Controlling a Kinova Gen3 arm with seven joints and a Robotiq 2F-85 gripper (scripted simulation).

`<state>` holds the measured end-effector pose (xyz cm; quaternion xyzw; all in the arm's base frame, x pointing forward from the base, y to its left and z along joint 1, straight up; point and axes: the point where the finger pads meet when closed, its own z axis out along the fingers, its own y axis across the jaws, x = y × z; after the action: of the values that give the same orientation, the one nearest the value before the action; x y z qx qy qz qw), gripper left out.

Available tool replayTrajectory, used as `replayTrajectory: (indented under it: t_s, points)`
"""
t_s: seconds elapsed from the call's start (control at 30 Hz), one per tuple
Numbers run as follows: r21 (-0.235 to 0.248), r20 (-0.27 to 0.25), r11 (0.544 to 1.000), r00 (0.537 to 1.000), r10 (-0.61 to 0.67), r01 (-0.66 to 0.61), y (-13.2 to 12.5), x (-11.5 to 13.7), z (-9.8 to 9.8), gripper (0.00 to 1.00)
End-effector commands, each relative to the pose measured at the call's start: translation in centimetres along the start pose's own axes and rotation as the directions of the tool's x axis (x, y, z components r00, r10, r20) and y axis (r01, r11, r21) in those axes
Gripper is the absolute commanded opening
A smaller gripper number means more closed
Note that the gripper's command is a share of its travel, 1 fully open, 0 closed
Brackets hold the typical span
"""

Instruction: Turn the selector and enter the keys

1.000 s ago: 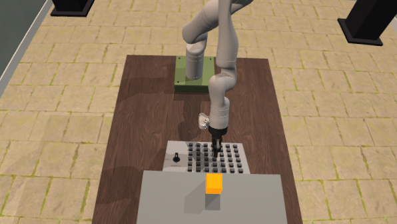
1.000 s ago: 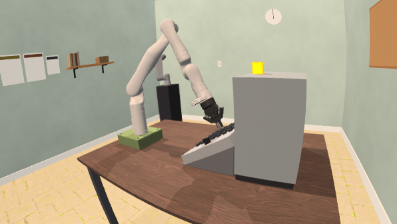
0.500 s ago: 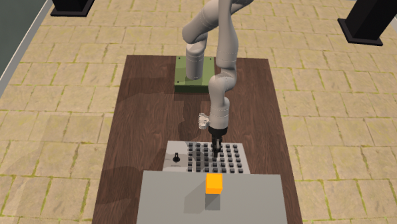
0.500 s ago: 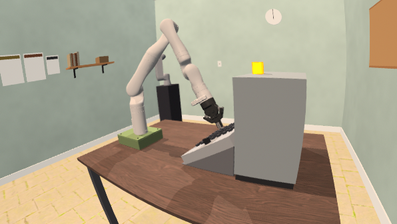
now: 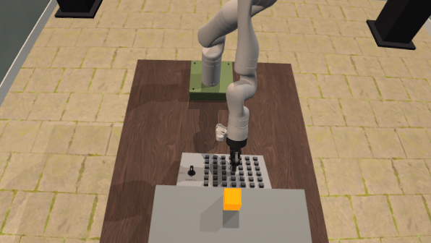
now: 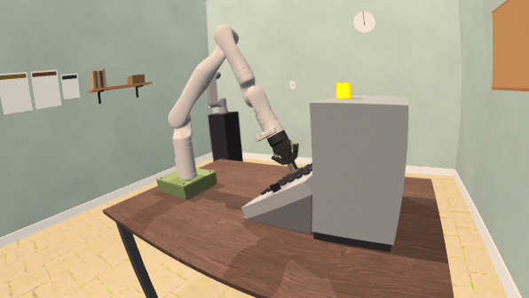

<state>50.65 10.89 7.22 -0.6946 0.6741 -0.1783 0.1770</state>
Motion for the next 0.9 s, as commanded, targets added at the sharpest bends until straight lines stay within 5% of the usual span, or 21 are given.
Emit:
replayTrajectory:
  t_s: [0.0,0.87]
  points:
    - [0.007,0.000,1.000,1.000,0.014,-0.014,-0.36,0.17,0.21,0.10]
    - [0.007,0.000,1.000,1.000,0.015,-0.015,-0.36,0.17,0.71,0.10]
